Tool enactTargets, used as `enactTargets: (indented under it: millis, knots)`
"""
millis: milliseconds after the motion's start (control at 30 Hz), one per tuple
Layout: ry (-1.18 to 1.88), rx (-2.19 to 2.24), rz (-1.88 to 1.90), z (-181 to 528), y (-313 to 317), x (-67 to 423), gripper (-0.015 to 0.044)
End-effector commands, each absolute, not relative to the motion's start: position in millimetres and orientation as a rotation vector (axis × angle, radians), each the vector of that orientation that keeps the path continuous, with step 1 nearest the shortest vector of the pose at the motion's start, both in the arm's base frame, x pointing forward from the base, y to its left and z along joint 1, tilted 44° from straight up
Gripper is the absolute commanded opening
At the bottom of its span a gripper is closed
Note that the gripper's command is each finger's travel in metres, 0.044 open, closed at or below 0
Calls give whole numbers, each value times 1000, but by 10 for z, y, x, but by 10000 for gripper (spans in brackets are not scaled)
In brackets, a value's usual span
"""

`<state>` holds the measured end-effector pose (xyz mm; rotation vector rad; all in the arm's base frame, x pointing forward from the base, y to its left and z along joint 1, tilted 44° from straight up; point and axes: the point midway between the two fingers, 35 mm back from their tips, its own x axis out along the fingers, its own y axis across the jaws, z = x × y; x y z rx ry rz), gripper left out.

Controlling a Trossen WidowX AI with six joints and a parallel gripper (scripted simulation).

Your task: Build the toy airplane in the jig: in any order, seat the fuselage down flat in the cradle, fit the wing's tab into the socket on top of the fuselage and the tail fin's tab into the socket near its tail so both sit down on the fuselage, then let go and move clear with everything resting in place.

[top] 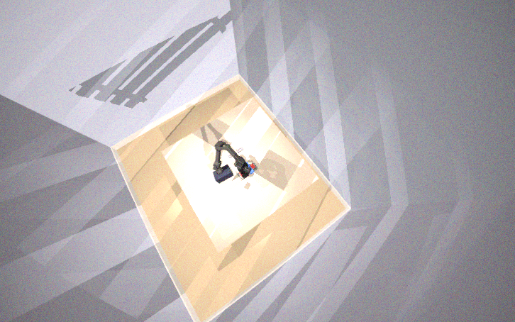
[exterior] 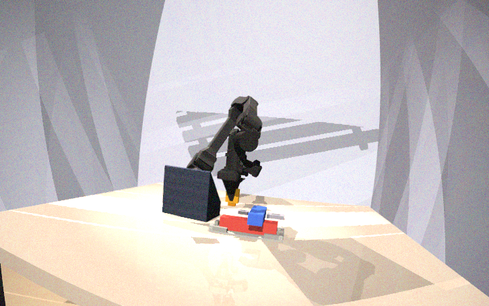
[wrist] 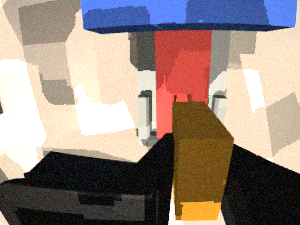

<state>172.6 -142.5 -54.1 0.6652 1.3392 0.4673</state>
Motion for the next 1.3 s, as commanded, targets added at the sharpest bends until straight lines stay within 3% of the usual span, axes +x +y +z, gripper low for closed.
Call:
enactTargets:
  millis: [0, 1267]
  knots:
    - [1343, 659, 468, -559, -1432, 1716, 65]
    - [1342, 659, 469, -836, -1200, 1775, 65]
